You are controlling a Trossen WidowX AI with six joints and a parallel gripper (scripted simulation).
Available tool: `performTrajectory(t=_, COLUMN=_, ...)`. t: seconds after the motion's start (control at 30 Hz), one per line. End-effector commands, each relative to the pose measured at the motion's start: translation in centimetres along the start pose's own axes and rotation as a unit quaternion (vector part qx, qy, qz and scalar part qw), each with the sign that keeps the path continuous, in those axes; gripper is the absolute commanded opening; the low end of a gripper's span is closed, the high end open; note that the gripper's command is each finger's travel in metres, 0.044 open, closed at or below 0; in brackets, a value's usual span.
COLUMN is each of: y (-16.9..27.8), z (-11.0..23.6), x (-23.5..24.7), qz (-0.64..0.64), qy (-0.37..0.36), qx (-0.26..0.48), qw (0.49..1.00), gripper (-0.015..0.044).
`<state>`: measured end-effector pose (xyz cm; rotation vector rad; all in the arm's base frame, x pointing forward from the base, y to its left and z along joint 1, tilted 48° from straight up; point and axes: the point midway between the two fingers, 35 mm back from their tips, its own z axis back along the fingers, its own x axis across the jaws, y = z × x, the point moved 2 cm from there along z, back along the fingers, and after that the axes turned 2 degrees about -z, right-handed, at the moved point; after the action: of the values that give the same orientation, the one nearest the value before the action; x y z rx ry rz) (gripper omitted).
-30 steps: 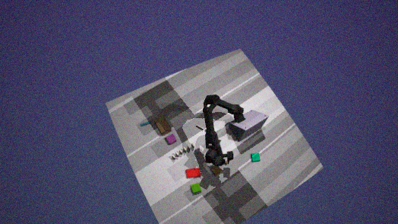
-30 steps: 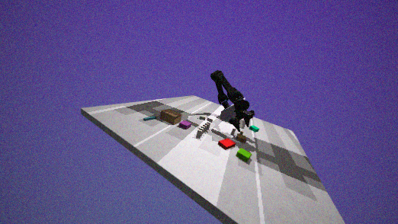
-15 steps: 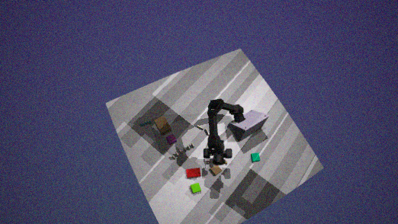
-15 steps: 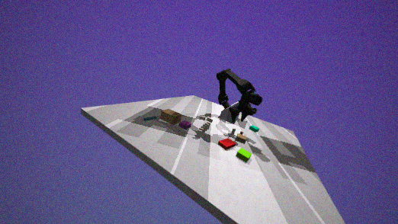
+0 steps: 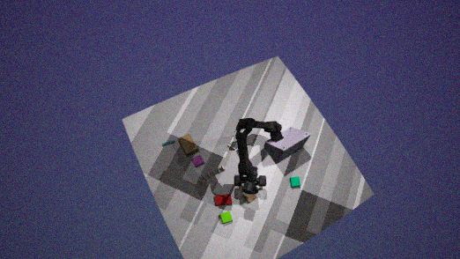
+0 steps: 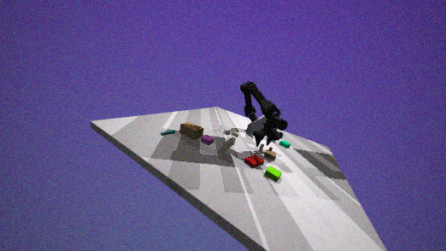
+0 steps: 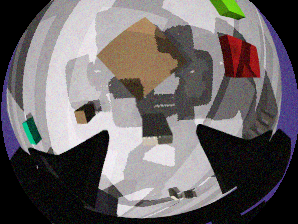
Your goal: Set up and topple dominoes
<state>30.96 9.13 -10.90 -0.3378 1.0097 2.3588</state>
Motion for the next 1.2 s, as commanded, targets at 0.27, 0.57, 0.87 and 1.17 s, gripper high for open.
performTrajectory(t=0.27, y=0.0, z=-1.2, x=-0.1, qz=0.001, qy=0.004, qx=-0.001, qw=1.0, gripper=0.0387)
performTrajectory(t=0.57, y=0.0, z=-1.2, x=-0.1, qz=0.001, qy=0.004, qx=-0.001, qw=1.0, gripper=0.0151)
performTrajectory(t=0.87, y=0.0, z=-1.2, x=-0.1, qz=0.001, qy=0.004, qx=-0.001, qw=1.0, gripper=0.0107)
performTrajectory(t=1.17, y=-0.9, z=6.3, x=-0.1, qz=-0.016, qy=-0.007, qx=-0.014, qw=1.0, gripper=0.0107)
